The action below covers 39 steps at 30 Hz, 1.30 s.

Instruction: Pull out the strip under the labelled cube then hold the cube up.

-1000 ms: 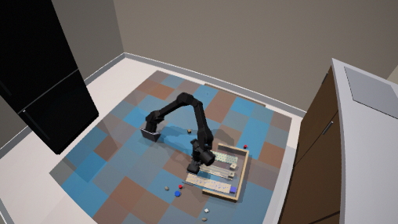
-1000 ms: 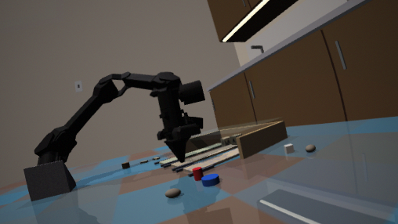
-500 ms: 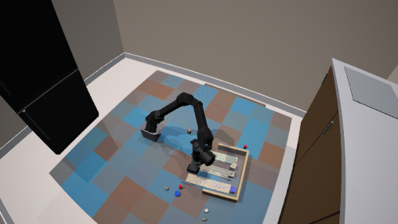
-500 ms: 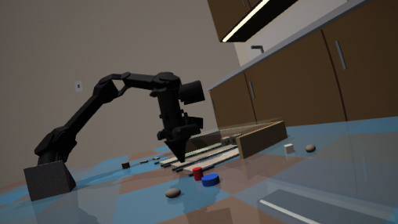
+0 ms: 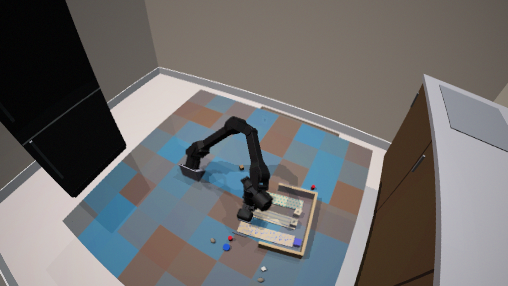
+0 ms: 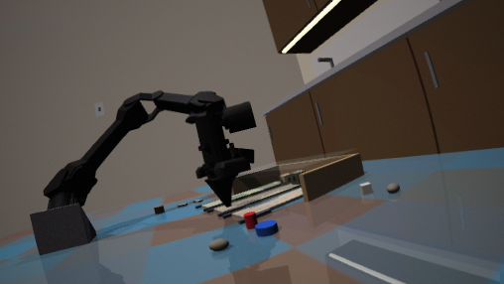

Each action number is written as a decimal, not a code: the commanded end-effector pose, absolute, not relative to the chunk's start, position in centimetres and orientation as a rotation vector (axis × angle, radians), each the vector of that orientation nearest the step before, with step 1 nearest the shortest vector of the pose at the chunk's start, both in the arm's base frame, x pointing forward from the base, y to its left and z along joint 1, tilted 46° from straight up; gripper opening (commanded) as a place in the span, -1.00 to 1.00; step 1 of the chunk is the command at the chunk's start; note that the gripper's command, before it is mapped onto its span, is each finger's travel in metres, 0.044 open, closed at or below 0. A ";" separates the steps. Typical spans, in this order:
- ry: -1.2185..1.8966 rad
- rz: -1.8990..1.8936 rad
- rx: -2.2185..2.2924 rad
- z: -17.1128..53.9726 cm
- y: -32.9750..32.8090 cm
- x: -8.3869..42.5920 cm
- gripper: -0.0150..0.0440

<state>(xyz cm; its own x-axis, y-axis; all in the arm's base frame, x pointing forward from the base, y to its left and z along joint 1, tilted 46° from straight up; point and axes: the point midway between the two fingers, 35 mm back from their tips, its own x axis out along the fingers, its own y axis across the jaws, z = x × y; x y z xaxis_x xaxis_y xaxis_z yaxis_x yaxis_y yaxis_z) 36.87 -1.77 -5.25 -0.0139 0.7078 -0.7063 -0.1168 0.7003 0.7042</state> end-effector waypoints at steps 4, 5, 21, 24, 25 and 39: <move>1.458 0.707 0.521 -5.6 -1.7 35.5 -0.49; 1.458 0.707 0.521 -5.6 -1.8 35.3 -0.49; 1.459 0.707 0.521 -5.9 -2.0 32.8 -0.49; 1.459 0.707 0.521 -6.0 -2.1 32.4 -0.49; 1.459 0.707 0.521 -6.0 -2.1 32.2 -0.49; 1.461 0.706 0.521 -6.3 -2.3 30.1 -0.49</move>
